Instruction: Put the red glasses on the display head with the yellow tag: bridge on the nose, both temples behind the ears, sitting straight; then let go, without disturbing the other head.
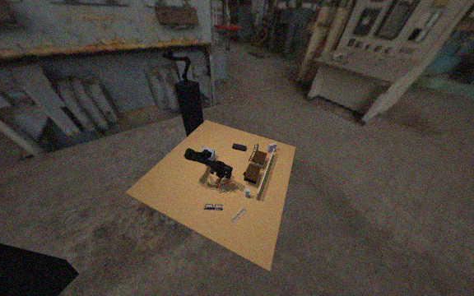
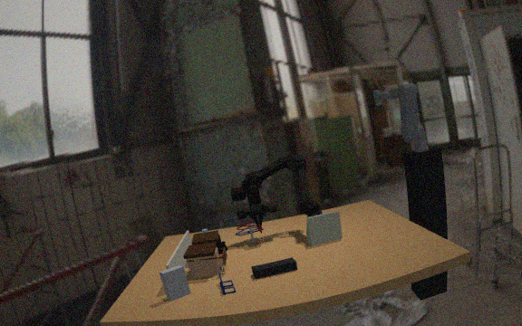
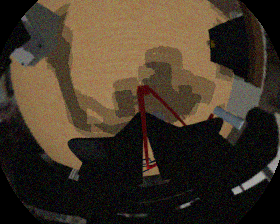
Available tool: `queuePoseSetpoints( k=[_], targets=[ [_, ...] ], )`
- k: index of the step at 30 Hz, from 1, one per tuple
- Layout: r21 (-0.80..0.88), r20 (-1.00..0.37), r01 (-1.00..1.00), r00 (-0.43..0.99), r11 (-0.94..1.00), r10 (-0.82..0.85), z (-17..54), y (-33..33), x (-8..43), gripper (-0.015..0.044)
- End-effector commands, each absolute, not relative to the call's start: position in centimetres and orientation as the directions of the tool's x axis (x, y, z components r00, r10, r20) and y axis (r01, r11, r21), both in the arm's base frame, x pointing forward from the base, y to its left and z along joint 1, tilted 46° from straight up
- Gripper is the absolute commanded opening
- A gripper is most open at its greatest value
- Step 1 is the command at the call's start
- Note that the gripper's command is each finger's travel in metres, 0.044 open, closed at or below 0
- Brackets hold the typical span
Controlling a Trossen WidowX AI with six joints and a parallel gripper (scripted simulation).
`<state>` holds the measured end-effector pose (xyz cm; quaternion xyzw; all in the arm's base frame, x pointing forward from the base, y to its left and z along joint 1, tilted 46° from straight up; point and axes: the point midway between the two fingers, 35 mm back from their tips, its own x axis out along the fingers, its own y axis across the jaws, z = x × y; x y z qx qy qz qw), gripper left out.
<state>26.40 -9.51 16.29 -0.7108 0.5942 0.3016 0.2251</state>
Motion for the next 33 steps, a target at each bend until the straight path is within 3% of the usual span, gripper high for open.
queuePoseSetpoints(
  k=[1, 33],
  targets=[
    [0.035, -0.696, -0.980, 0.118, -0.197, -0.709, 15.9, -10.0, 26.3, 0.0000],
    [0.036, -0.696, -0.980, 0.117, -0.197, -0.708, 14.9, -9.3, 24.7, 0.0000]
  ],
)
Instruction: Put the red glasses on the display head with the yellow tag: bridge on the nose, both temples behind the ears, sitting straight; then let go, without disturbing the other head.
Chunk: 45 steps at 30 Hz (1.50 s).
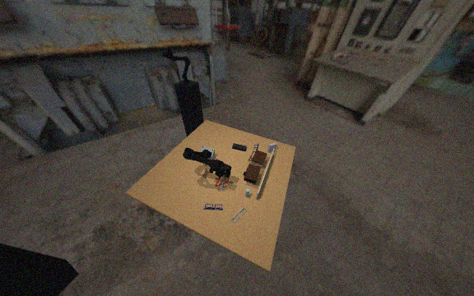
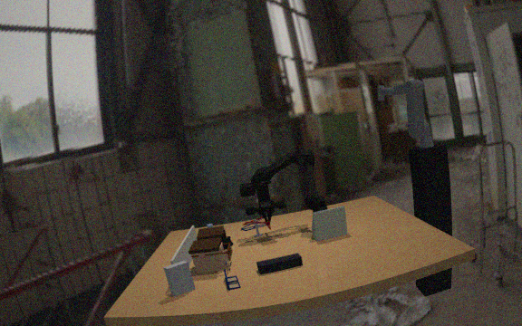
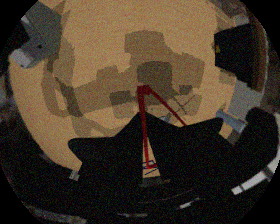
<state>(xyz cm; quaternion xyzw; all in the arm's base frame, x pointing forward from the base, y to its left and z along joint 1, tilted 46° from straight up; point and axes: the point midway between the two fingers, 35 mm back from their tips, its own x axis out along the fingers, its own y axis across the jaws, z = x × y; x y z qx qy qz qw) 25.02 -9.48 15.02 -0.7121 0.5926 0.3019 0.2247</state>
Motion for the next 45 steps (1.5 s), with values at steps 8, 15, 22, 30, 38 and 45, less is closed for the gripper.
queuePoseSetpoints(
  k=[8, 15, 22, 30, 38, 45],
  targets=[
    [0.037, -0.696, -0.980, 0.116, -0.197, -0.708, 14.6, -9.1, 24.3, 0.0000],
    [0.037, -0.696, -0.980, 0.116, -0.197, -0.708, 14.3, -8.9, 24.0, 0.0000],
    [0.037, -0.697, -0.980, 0.116, -0.197, -0.708, 14.0, -8.6, 23.7, 0.0000],
    [0.038, -0.697, -0.980, 0.116, -0.197, -0.708, 13.6, -8.3, 23.4, 0.0000],
    [0.038, -0.697, -0.980, 0.116, -0.197, -0.708, 13.2, -8.0, 23.1, 0.0000],
    [0.038, -0.697, -0.980, 0.115, -0.197, -0.708, 12.8, -7.7, 22.8, 0.0000]
  ],
)
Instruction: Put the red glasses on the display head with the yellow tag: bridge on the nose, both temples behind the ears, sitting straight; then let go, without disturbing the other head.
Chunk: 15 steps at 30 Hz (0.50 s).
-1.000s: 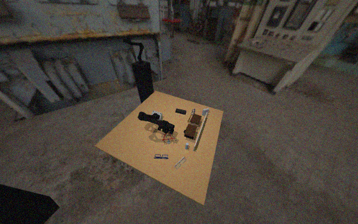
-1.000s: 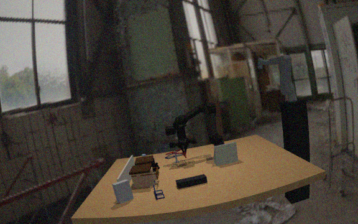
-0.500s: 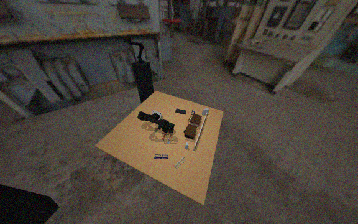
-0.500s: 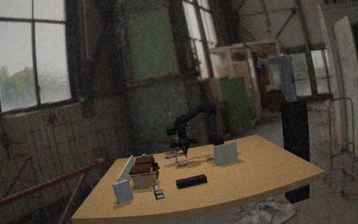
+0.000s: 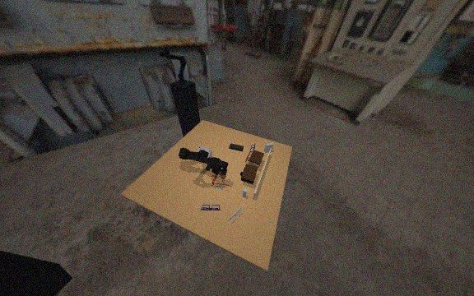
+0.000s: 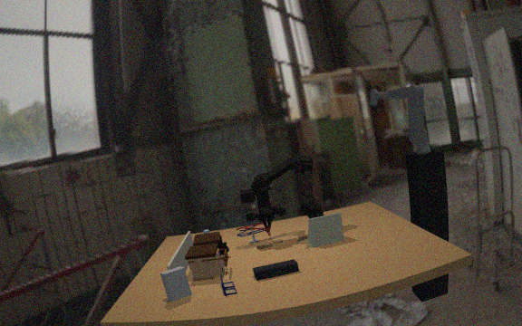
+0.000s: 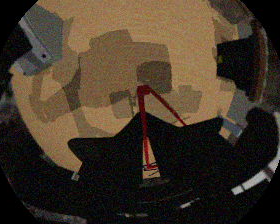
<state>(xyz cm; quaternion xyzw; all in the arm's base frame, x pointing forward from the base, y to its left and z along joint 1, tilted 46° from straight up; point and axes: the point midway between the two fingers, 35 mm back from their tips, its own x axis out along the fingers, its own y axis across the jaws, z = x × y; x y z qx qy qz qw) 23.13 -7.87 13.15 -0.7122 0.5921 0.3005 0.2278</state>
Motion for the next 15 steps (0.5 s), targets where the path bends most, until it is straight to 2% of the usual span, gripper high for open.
queuePoseSetpoints(
  k=[1, 15],
  targets=[
    [0.038, -0.697, -0.980, 0.115, -0.197, -0.708, 12.77, -7.61, 22.81, 0.0000],
    [0.038, -0.697, -0.980, 0.115, -0.197, -0.707, 12.24, -7.13, 22.57, 0.0000]
  ],
)
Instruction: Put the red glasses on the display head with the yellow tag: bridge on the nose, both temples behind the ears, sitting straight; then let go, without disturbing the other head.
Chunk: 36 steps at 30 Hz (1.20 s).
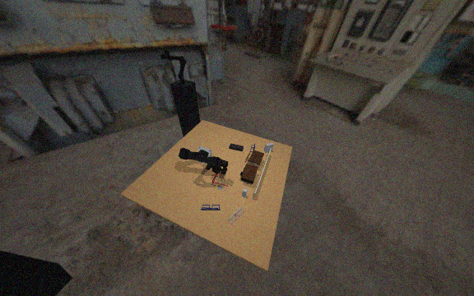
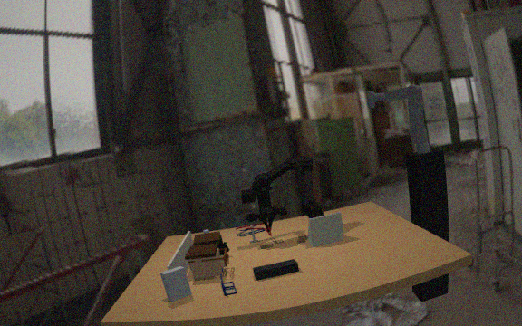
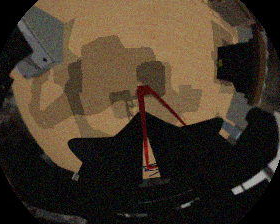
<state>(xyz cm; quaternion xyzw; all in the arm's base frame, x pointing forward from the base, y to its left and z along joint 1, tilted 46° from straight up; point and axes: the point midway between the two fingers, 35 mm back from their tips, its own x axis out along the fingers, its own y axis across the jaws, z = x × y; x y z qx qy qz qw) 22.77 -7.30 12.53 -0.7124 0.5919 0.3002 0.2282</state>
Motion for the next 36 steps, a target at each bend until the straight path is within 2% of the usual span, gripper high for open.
queuePoseSetpoints(
  k=[1, 36],
  targets=[
    [0.038, -0.697, -0.980, 0.115, -0.197, -0.707, 12.2, -7.1, 22.6, 0.0000],
    [0.038, -0.699, -0.980, 0.115, -0.198, -0.706, 13.6, -7.3, 22.8, 0.0000]
  ],
)
